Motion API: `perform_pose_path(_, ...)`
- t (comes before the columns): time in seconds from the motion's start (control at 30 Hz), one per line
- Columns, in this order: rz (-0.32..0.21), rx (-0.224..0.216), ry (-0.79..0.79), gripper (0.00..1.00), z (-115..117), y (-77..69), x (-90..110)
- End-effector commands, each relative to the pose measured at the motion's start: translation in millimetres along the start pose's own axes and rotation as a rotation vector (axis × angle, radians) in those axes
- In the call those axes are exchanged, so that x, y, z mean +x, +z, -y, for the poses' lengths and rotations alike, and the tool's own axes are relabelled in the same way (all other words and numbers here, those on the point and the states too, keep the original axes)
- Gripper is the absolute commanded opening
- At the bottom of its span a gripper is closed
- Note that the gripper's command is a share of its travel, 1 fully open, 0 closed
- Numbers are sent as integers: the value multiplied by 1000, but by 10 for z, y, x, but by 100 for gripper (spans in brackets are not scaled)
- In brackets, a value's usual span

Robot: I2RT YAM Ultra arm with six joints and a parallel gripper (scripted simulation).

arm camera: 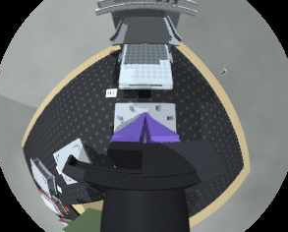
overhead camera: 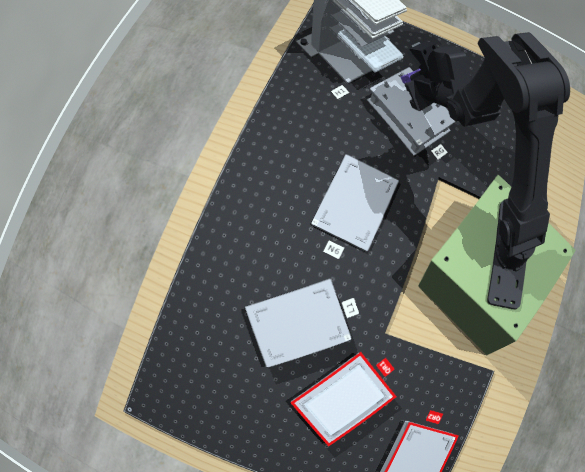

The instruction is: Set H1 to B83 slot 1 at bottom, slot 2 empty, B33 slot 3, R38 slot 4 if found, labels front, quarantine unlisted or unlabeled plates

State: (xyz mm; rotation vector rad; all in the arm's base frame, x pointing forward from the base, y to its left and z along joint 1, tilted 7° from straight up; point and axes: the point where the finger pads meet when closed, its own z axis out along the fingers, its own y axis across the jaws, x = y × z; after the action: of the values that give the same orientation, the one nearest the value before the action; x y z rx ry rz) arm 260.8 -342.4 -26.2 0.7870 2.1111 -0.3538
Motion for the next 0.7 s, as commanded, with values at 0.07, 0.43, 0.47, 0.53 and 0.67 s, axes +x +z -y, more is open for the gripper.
perform_pose_path(0.07,3,-3,-2,0,-11,73,-74)
perform_pose_path(0.43,4,-3,-2,0,-13,125,-127)
perform_pose_path(0.47,4,-4,-2,0,-13,129,-132)
perform_pose_path(0.53,4,-4,-2,0,-13,129,-132)
perform_pose_path(0.67,20,-1,-6,0,-9,121,-224)
